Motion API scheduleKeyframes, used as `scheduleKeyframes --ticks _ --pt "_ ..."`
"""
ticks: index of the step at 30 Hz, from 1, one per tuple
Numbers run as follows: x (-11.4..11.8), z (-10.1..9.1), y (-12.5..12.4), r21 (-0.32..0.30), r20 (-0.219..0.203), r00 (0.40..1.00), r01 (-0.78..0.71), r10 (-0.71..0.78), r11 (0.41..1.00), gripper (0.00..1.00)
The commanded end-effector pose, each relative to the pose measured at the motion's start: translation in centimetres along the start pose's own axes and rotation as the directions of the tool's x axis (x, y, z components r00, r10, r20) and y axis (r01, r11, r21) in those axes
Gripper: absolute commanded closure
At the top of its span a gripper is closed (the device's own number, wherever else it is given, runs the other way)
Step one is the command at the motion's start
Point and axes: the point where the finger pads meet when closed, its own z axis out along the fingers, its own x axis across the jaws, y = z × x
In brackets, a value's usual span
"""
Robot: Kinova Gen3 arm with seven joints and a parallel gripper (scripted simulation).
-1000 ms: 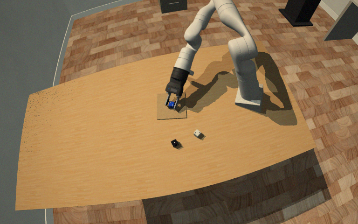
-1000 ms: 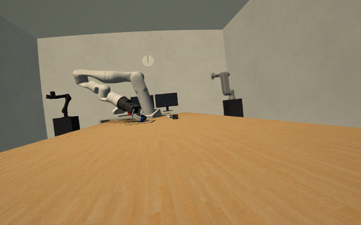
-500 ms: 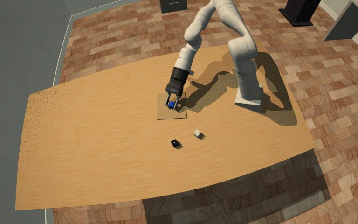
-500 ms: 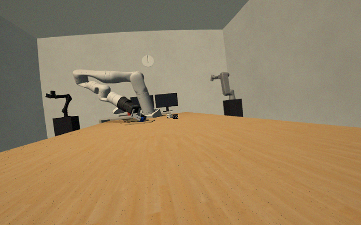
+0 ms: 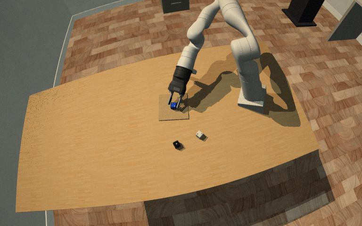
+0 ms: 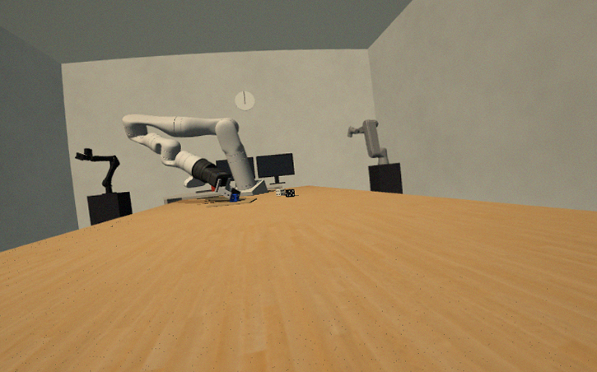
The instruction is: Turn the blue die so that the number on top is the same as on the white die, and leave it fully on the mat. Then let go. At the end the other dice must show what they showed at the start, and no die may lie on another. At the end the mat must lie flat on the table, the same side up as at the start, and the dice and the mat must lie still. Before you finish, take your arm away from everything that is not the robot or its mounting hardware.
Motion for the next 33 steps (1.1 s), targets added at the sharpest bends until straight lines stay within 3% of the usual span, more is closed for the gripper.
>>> scheduleKeyframes --ticks 1,10,20,33 --pt "-0.3 -1.2 -0.2 0.003 0.010 1.000 0.007 -0.007 1.000 0.21" --pt "-0.3 -3.7 -0.2 0.003 0.010 1.000 0.007 -0.007 1.000 0.21" --pt "-0.3 -4.0 -0.1 0.003 0.010 1.000 0.007 -0.007 1.000 0.21" --pt "-0.2 -5.8 3.4 0.003 0.010 1.000 0.007 -0.007 1.000 0.21"
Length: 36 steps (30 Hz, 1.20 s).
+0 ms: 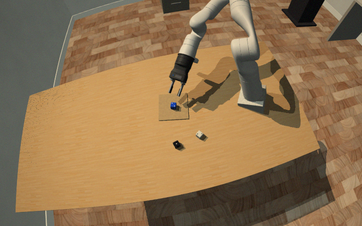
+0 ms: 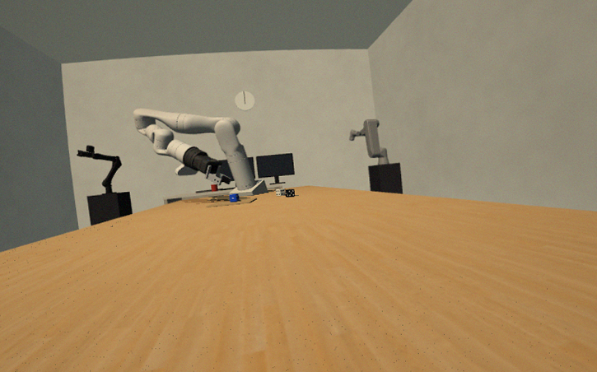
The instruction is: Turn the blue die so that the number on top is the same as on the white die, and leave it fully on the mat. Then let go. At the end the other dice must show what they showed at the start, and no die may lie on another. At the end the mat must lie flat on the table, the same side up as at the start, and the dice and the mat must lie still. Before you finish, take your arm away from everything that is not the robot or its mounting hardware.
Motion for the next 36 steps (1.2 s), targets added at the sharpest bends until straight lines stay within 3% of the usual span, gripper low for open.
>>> scheduleKeyframes --ticks 1,7,20,28,30,36 --pt "0.2 -0.9 1.0 0.010 -0.002 1.000 -0.010 0.010 1.000 0.21" --pt "0.2 -1.5 2.3 0.010 -0.002 1.000 -0.010 0.010 1.000 0.21" --pt "0.0 -1.8 2.3 0.030 -0.005 1.000 -0.011 0.011 0.999 0.21" --pt "-1.2 -2.9 2.3 0.141 -0.018 1.000 -0.014 0.016 0.990 0.21" --pt "-1.2 -2.9 2.3 0.141 -0.018 1.000 -0.014 0.016 0.990 0.21" --pt "-2.5 -3.9 2.9 0.288 -0.029 0.999 -0.015 0.024 0.957 0.21"
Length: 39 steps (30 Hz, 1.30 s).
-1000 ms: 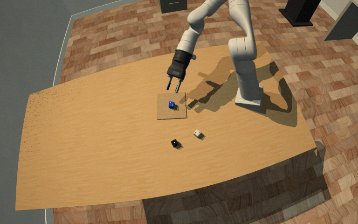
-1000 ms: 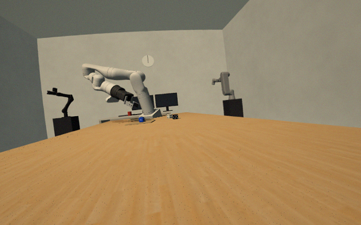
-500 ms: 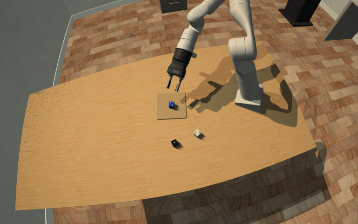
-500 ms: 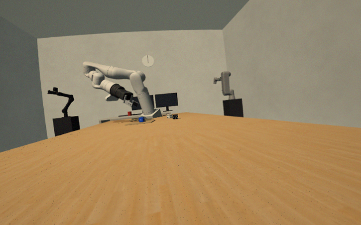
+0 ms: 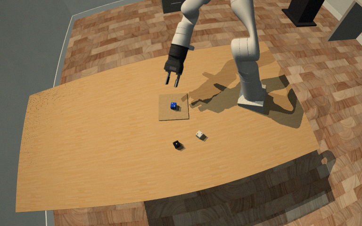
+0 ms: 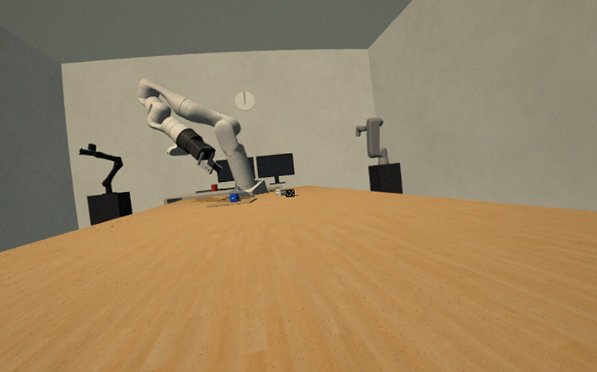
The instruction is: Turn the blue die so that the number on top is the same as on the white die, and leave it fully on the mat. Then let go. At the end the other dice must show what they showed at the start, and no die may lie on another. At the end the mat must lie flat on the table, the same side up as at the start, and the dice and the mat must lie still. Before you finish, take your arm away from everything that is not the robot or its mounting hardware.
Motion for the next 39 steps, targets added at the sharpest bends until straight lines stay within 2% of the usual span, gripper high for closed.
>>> scheduleKeyframes --ticks 1,9,11,17,23,26,39 --pt "-0.8 -0.8 -0.1 0.120 -0.007 1.000 -0.001 0.002 0.993 0.21" --pt "-1.8 -1.3 2.0 0.369 -0.009 1.000 -0.005 0.009 0.929 0.21" --pt "-1.8 -1.3 2.0 0.369 -0.009 1.000 -0.005 0.009 0.929 0.21" --pt "-1.3 -0.2 3.8 0.538 -0.001 1.000 -0.006 0.008 0.843 0.21" --pt "0.0 1.5 5.0 0.663 0.009 1.000 -0.008 0.003 0.748 0.21" --pt "0.7 2.3 5.2 0.707 0.014 1.000 -0.009 -0.001 0.707 0.21" --pt "2.1 3.8 5.4 0.775 0.022 1.000 -0.013 -0.008 0.632 0.21"
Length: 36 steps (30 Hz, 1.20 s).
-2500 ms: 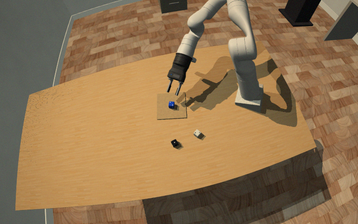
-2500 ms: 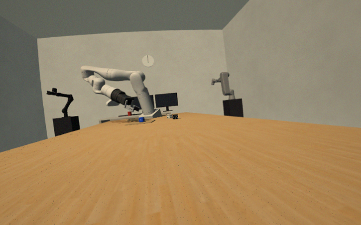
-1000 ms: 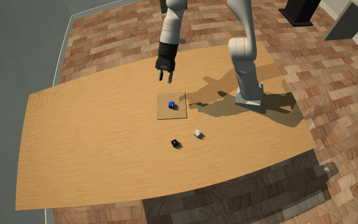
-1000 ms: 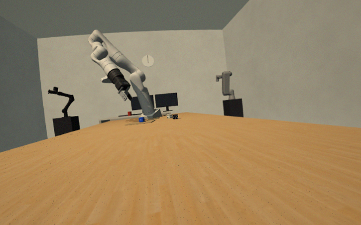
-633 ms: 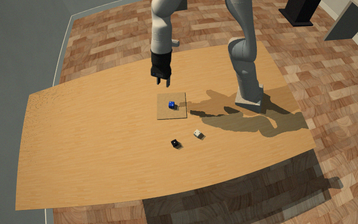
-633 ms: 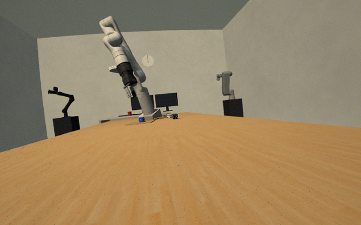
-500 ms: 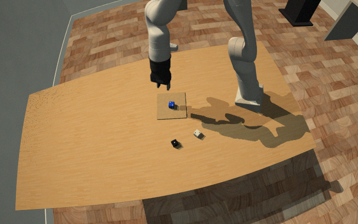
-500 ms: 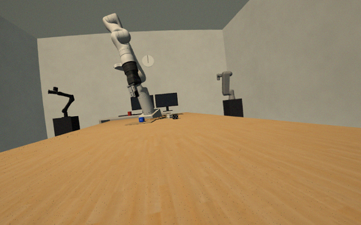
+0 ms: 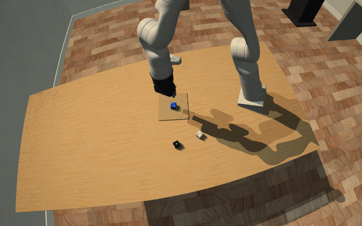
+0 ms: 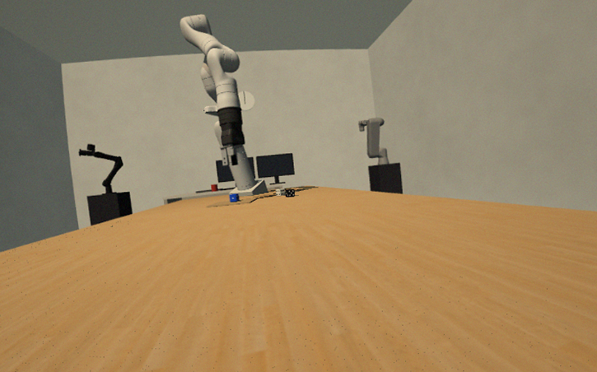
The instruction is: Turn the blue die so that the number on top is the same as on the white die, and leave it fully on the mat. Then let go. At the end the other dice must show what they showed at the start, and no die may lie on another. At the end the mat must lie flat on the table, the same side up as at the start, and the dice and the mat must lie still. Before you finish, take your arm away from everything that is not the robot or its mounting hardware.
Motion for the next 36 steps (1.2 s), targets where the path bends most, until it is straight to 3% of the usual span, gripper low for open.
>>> scheduleKeyframes --ticks 1,6,7,23,36 --pt "0.2 0.3 0.1 0.025 0.003 1.000 0.011 -0.011 1.000 0.21" --pt "0.3 0.3 0.2 0.026 0.003 1.000 0.011 -0.011 1.000 0.21" --pt "0.3 0.3 0.2 0.026 0.003 1.000 0.011 -0.011 1.000 0.00" --pt "0.3 0.0 0.2 0.026 0.003 1.000 0.011 -0.011 1.000 0.00" --pt "0.3 -4.0 0.3 0.026 0.003 1.000 0.010 -0.011 1.000 0.00"
